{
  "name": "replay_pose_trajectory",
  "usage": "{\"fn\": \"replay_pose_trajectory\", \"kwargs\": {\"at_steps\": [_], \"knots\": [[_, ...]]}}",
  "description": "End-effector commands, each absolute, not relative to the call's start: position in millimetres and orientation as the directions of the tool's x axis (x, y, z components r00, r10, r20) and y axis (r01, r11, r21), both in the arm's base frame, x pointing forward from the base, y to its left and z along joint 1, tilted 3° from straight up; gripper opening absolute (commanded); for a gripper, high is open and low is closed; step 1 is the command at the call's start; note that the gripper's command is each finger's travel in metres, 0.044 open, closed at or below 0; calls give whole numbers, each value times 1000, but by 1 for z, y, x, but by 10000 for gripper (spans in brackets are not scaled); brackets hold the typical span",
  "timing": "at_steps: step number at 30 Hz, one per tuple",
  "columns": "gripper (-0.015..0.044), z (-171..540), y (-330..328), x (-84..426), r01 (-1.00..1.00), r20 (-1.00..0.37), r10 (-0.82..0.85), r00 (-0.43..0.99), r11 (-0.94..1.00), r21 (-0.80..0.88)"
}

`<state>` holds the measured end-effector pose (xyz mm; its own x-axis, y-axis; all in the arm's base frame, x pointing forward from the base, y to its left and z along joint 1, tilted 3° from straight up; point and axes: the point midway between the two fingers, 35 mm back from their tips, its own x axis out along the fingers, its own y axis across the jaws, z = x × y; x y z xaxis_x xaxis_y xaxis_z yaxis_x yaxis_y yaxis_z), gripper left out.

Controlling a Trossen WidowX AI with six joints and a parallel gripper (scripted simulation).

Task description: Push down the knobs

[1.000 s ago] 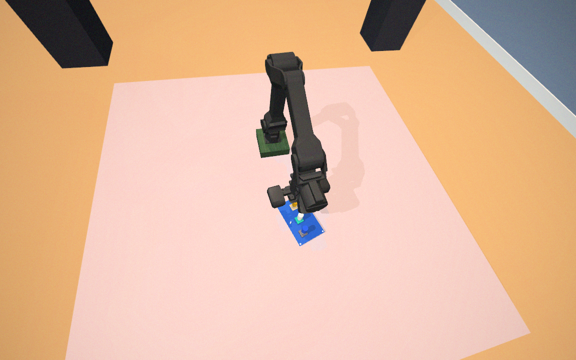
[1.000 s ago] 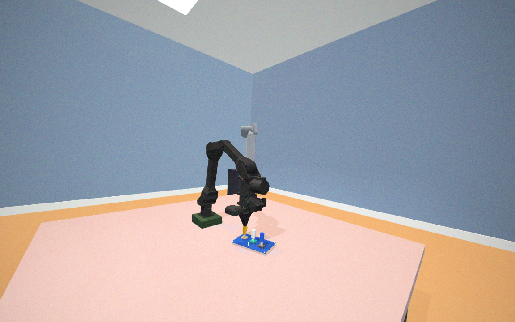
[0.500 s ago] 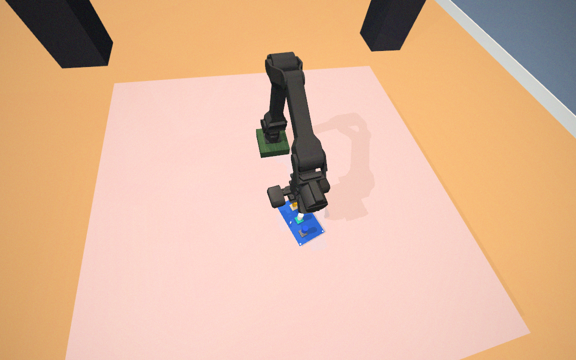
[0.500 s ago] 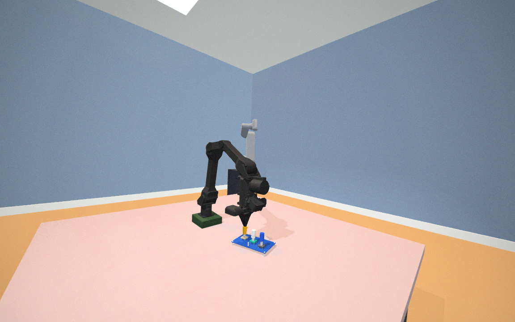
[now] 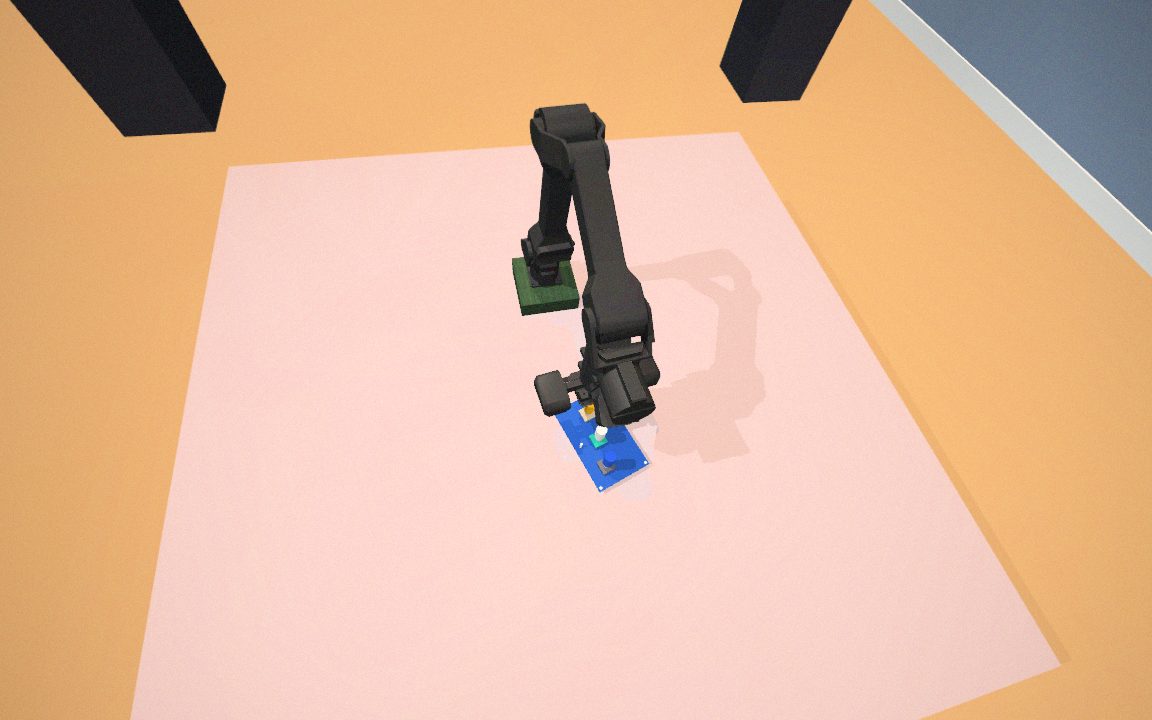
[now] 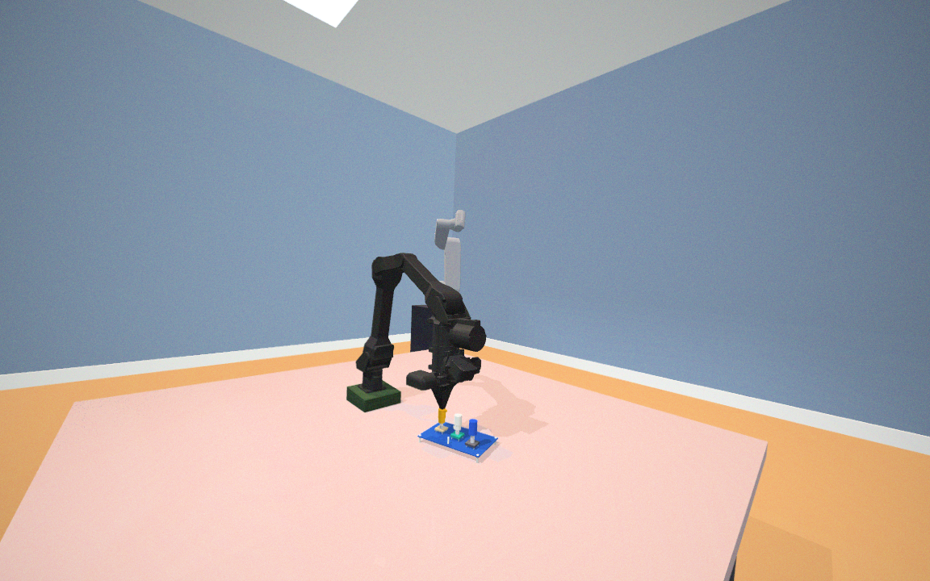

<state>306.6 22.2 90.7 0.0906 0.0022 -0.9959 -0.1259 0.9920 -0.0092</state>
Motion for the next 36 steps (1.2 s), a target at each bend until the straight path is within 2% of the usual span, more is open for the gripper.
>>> {"fn": "replay_pose_trajectory", "kwargs": {"at_steps": [1,36], "knots": [[0,88,22,307,-120,-996,-1,91,993,-12],[0,84,22,308,-120,-996,-1,91,993,-12]]}}
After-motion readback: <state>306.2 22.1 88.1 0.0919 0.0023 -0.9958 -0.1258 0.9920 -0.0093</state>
